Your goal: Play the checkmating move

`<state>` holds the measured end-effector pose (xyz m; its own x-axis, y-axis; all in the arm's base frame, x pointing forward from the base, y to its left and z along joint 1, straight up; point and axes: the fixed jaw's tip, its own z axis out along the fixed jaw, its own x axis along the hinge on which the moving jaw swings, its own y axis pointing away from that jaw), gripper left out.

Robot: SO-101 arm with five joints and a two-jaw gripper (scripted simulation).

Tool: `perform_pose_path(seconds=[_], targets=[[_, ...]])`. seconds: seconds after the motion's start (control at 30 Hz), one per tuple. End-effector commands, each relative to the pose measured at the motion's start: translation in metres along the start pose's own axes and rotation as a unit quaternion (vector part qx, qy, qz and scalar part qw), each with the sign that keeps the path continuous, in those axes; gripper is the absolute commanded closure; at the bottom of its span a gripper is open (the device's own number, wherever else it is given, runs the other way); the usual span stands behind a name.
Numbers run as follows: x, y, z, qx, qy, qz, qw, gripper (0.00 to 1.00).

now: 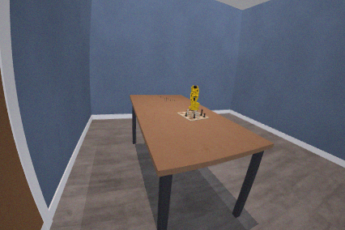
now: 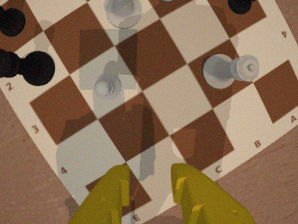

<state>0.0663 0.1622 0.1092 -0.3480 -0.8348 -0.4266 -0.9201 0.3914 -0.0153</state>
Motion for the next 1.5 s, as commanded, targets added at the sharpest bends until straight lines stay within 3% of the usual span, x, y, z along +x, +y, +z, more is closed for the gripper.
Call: perform_pose_path(seconds=[0.0, 0.1, 0.2, 1.47], targets=[[-0.027, -0.029, 0.013, 0.031, -0.03, 0.076, 0.996, 0.9], [-0.036, -0.048, 0.016, 0.051, -0.047, 0.114, 0.991, 0.89], [-0.038, -0.055, 0.017, 0.057, -0.052, 0.125, 0.989, 0.88], [-0.031, -0.056, 0.026, 0.059, -0.052, 0.129, 0.988, 0.88]])
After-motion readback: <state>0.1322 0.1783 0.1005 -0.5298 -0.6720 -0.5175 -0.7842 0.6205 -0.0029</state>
